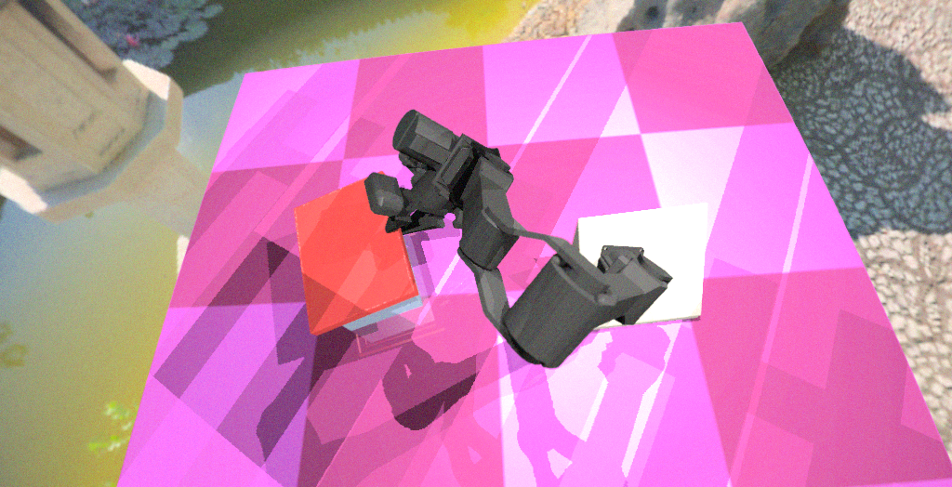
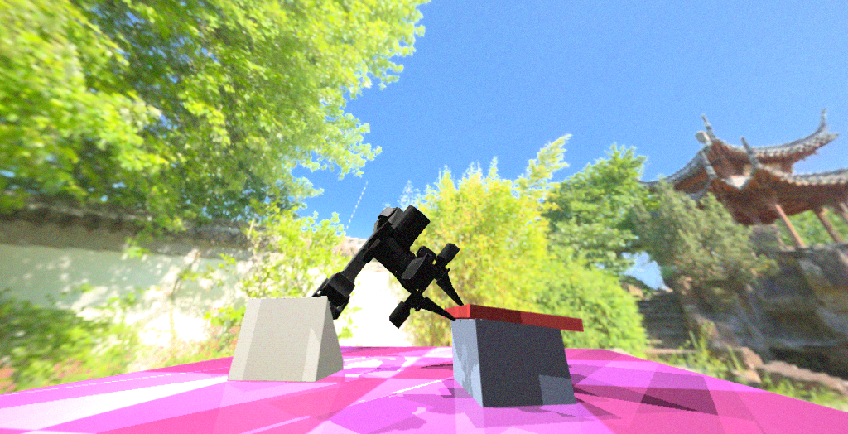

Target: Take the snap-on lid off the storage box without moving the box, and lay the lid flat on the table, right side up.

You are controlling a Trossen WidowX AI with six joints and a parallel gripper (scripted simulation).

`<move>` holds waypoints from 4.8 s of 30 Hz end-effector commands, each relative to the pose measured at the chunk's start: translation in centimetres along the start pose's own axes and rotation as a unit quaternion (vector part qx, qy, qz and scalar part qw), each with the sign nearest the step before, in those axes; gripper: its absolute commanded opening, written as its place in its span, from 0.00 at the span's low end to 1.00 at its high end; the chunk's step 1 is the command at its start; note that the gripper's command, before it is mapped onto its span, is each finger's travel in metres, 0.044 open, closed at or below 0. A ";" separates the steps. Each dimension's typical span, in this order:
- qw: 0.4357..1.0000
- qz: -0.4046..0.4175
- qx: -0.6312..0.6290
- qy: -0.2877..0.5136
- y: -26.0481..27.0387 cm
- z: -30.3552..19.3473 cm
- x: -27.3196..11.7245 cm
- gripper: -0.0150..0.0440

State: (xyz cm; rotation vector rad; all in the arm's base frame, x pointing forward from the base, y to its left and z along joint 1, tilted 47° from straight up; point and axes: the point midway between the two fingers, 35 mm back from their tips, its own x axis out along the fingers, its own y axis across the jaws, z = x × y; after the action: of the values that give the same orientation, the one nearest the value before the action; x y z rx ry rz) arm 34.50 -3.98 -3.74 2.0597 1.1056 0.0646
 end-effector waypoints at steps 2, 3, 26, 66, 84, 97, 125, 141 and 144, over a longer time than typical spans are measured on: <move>1.000 -0.002 0.001 -0.002 0.0 0.0 0.1 0.25; 1.000 -0.002 0.001 -0.002 0.0 0.0 0.1 0.25; 1.000 0.000 0.000 -0.004 2.1 0.0 -1.3 0.25; 1.000 0.000 0.000 -0.004 7.1 0.0 -3.5 0.25; 1.000 0.000 0.000 -0.005 8.9 0.0 -5.0 0.25; 1.000 -0.001 0.000 -0.005 10.2 0.0 -6.1 0.25; 1.000 -0.001 0.001 -0.004 10.3 -3.8 -6.5 0.25; 1.000 -0.001 0.002 -0.004 10.1 -7.0 -6.6 0.25; 1.000 -0.001 0.002 -0.004 10.1 -7.5 -6.6 0.25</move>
State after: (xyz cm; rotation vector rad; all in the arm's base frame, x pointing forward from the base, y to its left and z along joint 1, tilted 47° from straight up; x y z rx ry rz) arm 34.68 -7.65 9.43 2.0653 1.1115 0.0461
